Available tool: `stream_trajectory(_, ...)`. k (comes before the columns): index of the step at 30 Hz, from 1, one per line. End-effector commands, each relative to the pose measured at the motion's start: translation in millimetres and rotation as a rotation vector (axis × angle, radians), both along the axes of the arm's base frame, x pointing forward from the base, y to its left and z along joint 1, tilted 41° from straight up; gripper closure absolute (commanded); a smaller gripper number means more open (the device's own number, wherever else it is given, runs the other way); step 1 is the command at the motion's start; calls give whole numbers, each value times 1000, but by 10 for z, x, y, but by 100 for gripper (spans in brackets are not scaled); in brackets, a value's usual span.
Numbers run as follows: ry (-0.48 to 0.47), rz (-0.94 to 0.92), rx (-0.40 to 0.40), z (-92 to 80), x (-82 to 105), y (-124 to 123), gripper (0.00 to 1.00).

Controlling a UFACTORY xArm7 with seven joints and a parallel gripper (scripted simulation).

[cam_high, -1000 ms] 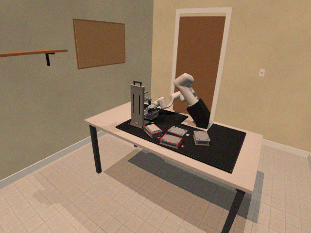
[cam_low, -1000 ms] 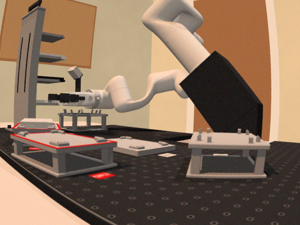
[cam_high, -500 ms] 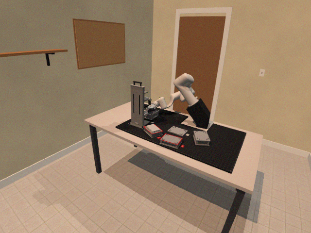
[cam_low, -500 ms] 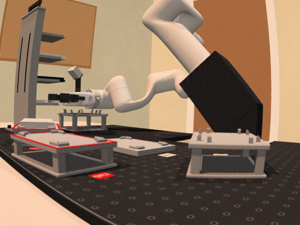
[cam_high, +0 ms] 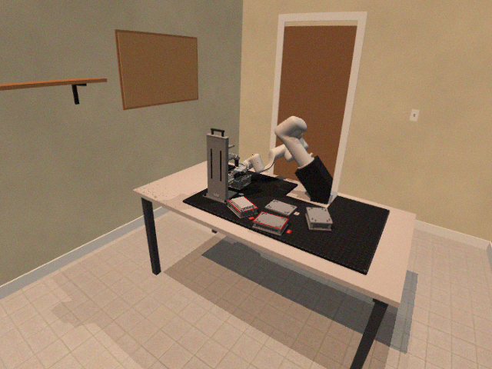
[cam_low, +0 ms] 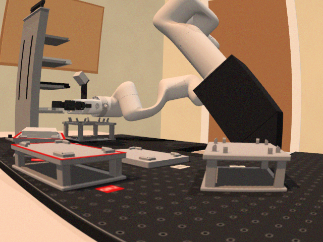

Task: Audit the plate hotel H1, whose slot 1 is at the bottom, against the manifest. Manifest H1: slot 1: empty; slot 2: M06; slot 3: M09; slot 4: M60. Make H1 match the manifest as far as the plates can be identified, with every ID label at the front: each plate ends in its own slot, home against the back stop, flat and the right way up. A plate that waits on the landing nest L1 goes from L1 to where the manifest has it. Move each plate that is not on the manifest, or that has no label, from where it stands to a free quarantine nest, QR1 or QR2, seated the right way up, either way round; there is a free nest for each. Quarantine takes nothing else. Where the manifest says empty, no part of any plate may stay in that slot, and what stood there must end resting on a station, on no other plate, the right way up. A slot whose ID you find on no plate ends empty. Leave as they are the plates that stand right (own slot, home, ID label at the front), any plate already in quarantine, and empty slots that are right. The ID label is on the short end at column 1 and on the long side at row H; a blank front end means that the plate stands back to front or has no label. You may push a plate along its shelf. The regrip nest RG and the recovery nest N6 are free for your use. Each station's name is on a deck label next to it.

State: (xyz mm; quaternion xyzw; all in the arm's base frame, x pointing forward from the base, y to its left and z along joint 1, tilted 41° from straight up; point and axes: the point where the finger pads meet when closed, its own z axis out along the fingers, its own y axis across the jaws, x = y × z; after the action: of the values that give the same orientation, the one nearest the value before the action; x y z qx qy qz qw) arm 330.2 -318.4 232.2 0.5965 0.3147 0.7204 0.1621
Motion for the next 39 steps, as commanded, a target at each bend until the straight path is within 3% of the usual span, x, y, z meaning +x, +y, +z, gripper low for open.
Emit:
stream_trajectory(1,-1,1,-2,13,-2,10,100)
stream_trajectory(11,-1,1,-2,20,-4,15,100)
stream_trajectory(39,0,1,-2,-19,-404,-94,100)
